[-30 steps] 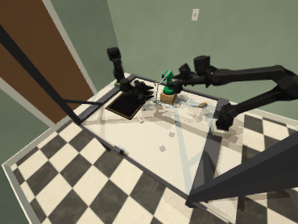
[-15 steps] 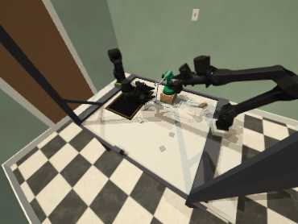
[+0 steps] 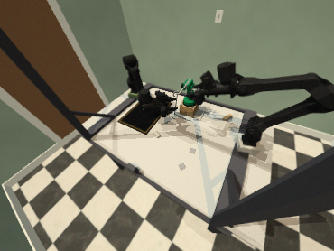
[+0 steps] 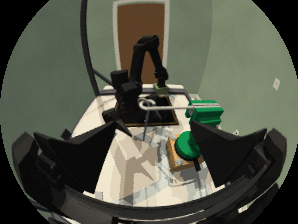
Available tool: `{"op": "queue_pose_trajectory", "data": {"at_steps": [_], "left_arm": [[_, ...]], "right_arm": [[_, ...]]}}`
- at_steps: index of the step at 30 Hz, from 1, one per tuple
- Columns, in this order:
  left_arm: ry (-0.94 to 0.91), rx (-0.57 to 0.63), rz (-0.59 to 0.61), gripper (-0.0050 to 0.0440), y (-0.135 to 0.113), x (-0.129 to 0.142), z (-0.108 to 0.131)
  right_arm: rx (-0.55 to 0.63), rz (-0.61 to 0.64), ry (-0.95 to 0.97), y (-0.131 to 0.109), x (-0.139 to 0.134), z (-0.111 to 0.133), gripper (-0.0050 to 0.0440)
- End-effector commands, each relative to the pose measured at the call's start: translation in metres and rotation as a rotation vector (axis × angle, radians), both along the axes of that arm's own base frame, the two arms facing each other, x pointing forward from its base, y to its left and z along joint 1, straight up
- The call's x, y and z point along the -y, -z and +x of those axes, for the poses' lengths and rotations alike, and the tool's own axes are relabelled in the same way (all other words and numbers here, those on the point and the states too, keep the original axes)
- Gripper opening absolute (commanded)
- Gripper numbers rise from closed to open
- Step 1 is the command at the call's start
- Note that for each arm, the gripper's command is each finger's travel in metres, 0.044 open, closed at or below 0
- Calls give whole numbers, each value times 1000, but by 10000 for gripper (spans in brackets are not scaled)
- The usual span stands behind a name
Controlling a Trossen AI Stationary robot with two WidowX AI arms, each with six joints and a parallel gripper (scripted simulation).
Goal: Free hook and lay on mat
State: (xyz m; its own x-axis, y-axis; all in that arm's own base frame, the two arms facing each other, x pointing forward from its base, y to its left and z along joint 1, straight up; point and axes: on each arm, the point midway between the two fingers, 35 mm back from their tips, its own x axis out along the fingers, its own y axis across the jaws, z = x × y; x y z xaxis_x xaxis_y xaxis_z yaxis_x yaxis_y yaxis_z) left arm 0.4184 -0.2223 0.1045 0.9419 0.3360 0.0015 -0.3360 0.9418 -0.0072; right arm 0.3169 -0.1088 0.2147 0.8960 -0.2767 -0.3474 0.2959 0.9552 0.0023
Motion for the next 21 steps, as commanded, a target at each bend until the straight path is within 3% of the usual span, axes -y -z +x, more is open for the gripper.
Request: {"op": "queue_pose_trajectory", "data": {"at_steps": [1, 17, 21], "left_arm": [[0, 15, -11, 440, -8, -1, 10], [0, 16, -11, 440, -9, -8, 26], [0, 16, -11, 392, -9, -8, 26]], "right_arm": [[18, -10, -5, -7, 0, 0, 440], [18, -10, -5, -7, 0, 0, 440], [18, -10, -5, -7, 0, 0, 440]]}}
